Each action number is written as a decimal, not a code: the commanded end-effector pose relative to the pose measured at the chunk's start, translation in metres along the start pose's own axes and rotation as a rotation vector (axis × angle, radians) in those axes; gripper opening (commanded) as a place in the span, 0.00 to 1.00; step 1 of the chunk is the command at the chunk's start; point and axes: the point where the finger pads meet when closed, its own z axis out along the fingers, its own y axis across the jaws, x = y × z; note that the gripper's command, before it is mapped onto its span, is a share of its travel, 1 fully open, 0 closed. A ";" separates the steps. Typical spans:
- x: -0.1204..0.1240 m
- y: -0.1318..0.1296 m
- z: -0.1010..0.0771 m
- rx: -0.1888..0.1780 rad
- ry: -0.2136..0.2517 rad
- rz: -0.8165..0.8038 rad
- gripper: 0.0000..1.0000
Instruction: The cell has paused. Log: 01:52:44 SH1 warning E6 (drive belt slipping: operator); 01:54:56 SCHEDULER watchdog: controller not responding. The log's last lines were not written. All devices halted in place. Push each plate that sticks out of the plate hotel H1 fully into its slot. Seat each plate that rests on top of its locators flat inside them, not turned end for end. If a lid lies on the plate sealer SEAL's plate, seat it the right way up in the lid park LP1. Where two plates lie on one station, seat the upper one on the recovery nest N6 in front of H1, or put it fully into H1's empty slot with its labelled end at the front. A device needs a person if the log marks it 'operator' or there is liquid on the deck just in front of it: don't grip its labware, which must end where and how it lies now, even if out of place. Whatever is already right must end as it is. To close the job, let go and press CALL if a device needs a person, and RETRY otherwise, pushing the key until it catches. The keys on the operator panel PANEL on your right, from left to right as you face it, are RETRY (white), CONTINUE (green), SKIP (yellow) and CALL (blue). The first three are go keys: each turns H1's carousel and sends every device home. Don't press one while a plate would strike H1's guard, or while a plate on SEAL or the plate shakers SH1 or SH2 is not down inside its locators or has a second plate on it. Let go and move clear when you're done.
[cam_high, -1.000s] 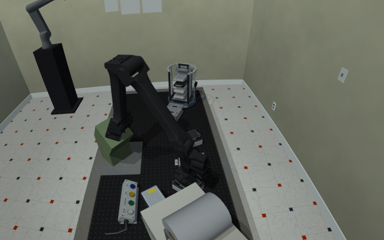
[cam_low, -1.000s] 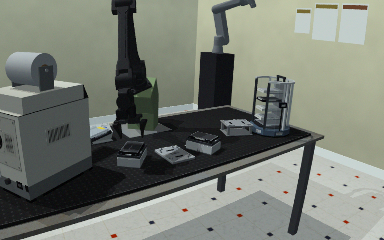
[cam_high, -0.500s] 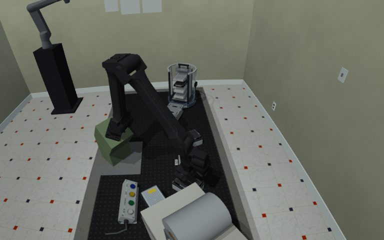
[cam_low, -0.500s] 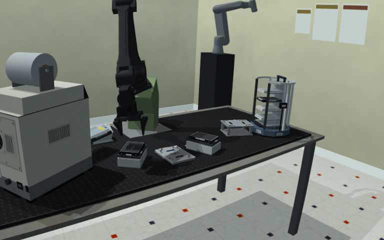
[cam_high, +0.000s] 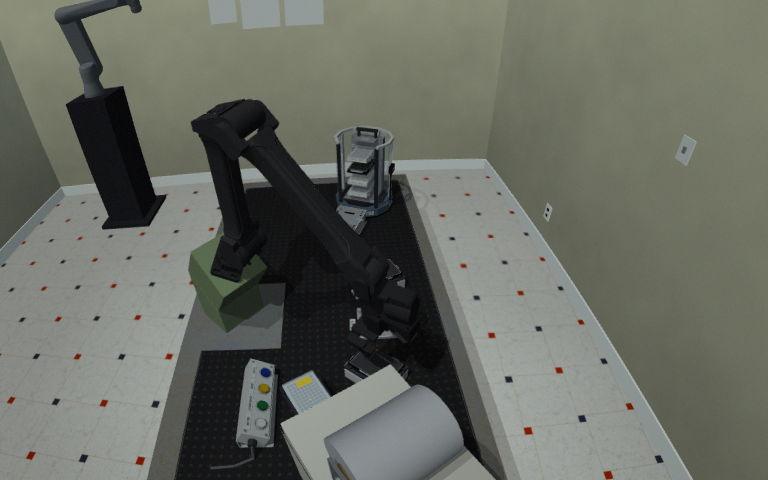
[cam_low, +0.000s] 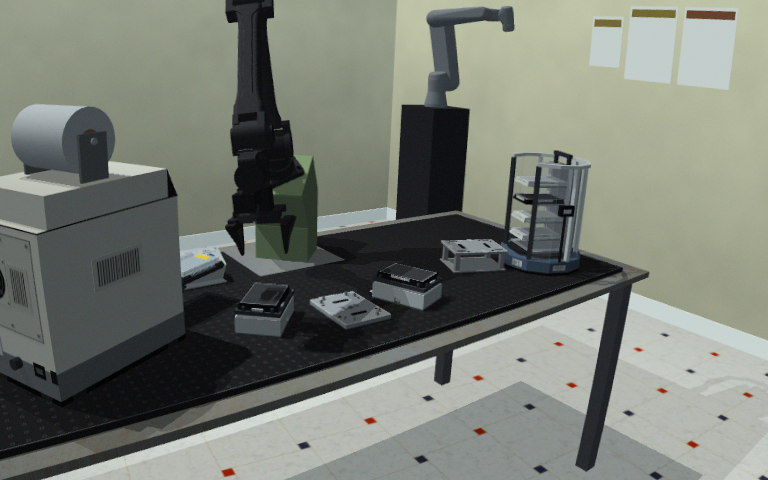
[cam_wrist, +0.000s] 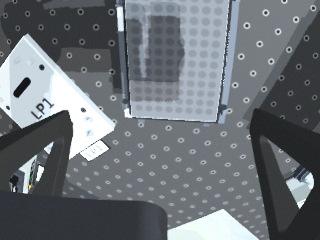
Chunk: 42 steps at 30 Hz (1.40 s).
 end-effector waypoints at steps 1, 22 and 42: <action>-0.019 0.005 -0.018 -0.005 -0.030 0.012 1.00; -0.021 0.013 -0.074 -0.010 -0.041 0.009 1.00; 0.000 0.009 -0.076 0.006 0.029 0.014 1.00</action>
